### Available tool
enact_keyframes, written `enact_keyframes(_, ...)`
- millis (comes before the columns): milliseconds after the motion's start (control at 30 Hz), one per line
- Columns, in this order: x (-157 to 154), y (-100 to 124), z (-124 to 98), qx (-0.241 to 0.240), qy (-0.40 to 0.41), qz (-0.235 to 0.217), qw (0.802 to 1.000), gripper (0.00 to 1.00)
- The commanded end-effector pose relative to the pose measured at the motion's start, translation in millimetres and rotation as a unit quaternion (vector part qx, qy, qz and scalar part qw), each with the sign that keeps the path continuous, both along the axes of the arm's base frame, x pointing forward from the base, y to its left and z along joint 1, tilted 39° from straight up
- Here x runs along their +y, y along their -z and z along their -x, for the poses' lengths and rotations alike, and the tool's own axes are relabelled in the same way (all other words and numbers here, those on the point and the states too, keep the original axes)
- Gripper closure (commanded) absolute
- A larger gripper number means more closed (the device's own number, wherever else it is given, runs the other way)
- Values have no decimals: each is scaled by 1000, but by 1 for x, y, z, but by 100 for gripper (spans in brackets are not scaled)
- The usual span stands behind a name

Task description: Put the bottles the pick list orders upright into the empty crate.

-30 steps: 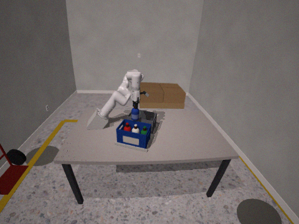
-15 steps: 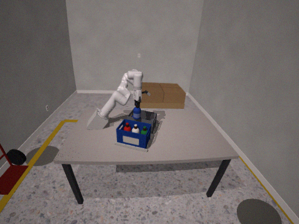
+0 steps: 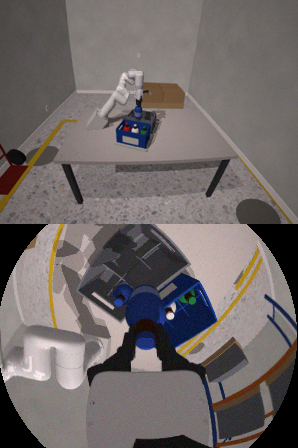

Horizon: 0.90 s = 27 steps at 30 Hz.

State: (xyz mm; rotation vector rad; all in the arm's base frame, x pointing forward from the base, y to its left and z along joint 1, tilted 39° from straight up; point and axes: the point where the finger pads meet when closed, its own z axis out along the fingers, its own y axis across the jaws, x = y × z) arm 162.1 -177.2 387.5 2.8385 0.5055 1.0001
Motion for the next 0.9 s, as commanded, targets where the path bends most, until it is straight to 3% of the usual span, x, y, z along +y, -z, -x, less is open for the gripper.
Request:
enact_keyframes(0, 5, -5, -4, 0, 0, 1, 1000, 100)
enact_keyframes(867, 31, -22, -25, 0, 0, 1, 1000, 100)
